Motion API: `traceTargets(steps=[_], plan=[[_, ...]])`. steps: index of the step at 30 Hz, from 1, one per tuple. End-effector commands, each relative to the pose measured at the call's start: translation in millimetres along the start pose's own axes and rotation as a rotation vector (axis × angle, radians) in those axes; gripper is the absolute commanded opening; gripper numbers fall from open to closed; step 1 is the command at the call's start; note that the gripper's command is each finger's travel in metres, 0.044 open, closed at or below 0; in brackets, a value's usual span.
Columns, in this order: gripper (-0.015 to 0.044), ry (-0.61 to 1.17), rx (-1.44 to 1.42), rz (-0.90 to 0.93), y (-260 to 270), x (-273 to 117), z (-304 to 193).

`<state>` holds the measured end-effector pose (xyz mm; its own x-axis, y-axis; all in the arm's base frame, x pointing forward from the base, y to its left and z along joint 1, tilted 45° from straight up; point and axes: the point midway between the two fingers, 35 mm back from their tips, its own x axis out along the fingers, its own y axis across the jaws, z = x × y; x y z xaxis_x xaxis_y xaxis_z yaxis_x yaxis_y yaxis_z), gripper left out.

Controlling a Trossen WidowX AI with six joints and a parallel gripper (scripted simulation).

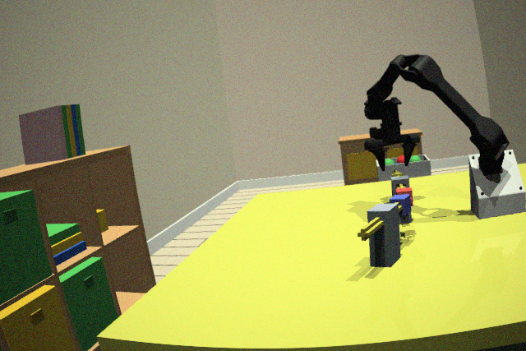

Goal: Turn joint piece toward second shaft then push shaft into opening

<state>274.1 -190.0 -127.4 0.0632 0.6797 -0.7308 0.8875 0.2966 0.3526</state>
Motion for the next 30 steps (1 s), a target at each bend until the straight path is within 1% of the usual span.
traceTargets(steps=[1,13,19,30], plan=[[0.044,0.006,0.115,0.004,0.1,6.8,-1.5],[0.044,0.007,0.501,0.006,-0.8,23.5,-3.1],[0.044,0.007,0.506,0.006,-0.7,24.8,-3.1],[0.044,0.008,0.506,0.006,0.3,42.7,-3.2]])
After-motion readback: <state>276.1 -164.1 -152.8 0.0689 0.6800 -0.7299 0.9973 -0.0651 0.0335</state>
